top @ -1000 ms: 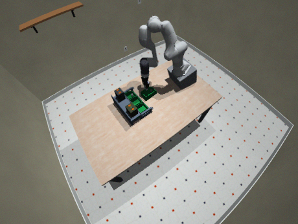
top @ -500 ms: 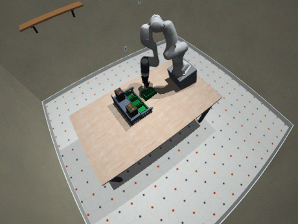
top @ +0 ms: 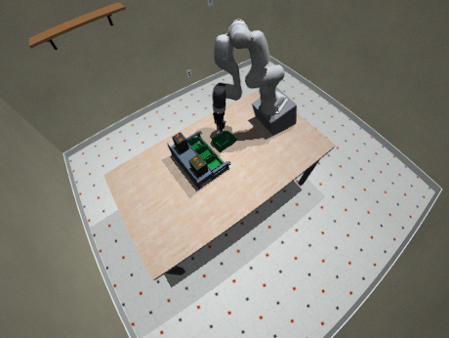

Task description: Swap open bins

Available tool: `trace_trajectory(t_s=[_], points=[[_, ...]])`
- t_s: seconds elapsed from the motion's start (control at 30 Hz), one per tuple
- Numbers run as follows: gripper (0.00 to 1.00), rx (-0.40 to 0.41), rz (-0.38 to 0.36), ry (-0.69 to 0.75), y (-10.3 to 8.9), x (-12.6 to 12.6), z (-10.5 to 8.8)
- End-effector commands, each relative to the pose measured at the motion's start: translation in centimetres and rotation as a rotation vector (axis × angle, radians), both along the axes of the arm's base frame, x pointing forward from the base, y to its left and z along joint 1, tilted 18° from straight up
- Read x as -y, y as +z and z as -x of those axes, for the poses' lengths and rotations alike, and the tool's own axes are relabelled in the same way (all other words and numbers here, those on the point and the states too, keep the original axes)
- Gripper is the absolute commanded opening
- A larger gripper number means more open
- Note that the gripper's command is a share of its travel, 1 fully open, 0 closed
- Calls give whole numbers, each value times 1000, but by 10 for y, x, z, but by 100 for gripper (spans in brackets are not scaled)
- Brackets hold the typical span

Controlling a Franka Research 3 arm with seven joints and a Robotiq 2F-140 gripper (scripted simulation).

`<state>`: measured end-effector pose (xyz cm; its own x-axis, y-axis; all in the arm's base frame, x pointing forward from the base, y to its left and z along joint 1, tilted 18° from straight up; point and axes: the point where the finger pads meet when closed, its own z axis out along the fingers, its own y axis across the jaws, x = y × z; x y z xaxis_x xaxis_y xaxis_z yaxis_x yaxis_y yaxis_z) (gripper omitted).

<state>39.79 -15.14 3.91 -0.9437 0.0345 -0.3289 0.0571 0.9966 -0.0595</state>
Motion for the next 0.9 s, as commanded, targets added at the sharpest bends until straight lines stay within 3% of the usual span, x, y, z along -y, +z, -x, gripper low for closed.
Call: trace_trajectory(t_s=[0.0, 0.87], points=[[15, -30, -10, 35, 12, -4, 3], [15, -30, -10, 35, 48, -6, 14]])
